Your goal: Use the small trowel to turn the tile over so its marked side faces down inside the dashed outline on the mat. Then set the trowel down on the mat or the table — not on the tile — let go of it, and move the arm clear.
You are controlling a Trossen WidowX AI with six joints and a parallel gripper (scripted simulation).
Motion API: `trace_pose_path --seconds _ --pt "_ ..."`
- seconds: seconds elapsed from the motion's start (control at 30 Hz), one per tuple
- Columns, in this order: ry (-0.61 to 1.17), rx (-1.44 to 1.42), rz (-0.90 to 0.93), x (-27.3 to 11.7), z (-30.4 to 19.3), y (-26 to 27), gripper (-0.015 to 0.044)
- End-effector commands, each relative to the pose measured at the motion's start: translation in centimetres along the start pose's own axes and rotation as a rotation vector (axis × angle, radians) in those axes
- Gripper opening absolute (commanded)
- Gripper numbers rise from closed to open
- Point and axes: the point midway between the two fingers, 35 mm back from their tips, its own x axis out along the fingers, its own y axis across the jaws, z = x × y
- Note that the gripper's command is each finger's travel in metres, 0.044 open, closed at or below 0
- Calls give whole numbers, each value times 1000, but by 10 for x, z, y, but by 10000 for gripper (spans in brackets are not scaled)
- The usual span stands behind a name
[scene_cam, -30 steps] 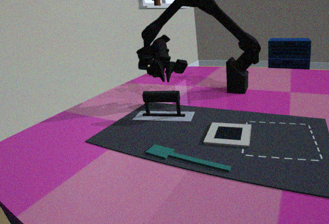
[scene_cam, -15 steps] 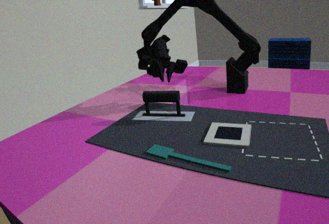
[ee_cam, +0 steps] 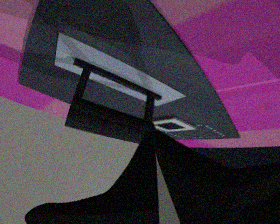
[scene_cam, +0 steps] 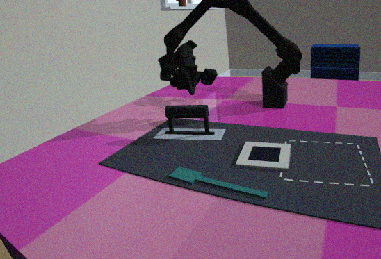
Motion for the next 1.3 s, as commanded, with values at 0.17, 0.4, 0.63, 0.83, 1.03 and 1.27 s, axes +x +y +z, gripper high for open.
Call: trace_pose_path --seconds 0.17,0.4,0.63,0.83,1.03,1.27 --pt "0 0 0 0 0 0 0" --pt "-1 -5 -1 0 0 0 153" --pt "-38 -212 -51 5 -4 3 270" --pt "-63 -411 -99 9 -7 5 270" --pt "-80 -612 -148 12 -10 8 270" --pt "-91 -846 -212 16 -13 11 270"
